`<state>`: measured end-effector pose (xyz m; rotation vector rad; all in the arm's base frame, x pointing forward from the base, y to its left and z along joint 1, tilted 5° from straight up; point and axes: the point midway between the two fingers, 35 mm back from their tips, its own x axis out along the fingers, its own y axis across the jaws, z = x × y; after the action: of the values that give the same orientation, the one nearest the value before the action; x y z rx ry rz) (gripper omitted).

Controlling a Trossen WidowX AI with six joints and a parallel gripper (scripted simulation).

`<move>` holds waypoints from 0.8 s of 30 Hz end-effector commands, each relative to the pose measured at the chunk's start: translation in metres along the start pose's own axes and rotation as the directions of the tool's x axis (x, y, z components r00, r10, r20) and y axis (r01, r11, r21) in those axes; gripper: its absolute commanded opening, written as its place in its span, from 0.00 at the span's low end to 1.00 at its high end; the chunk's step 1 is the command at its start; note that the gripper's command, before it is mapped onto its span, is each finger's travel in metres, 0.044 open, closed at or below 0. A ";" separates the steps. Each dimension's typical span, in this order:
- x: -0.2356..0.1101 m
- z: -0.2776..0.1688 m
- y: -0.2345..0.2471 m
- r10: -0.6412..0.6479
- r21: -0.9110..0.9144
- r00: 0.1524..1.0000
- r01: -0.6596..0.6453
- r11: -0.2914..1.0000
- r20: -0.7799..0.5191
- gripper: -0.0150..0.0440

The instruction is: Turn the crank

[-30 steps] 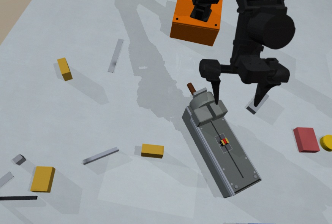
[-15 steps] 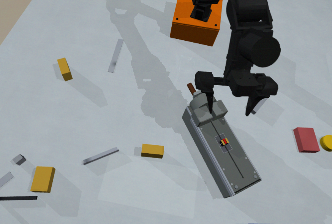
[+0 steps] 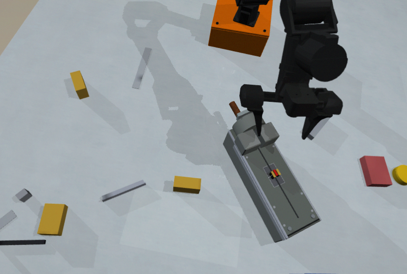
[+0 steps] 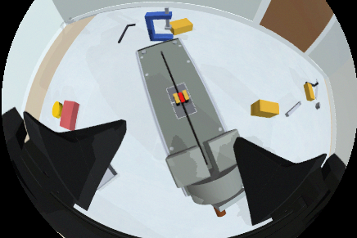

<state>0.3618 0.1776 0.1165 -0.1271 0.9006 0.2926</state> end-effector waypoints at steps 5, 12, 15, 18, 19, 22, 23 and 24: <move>-0.034 0.025 0.002 0.005 0.002 1.000 -0.005 1.000 0.026 1.00; -0.048 0.004 -0.029 0.085 -0.128 0.996 -0.083 0.988 0.013 1.00; -0.056 -0.007 -0.041 0.124 -0.190 0.992 -0.119 0.975 0.016 1.00; -0.064 -0.018 -0.051 0.163 -0.251 0.986 -0.151 0.956 0.025 1.00; -0.066 -0.022 -0.054 0.175 -0.271 0.984 -0.161 0.949 0.029 1.00; -0.075 -0.033 -0.063 0.212 -0.333 0.976 -0.185 0.925 0.046 1.00; -0.077 -0.037 -0.065 0.224 -0.353 0.973 -0.192 0.916 0.053 1.00; -0.080 -0.041 -0.067 0.236 -0.374 0.970 -0.198 0.906 0.060 1.00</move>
<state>0.3153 0.0969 0.1530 -0.3206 0.7900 0.6208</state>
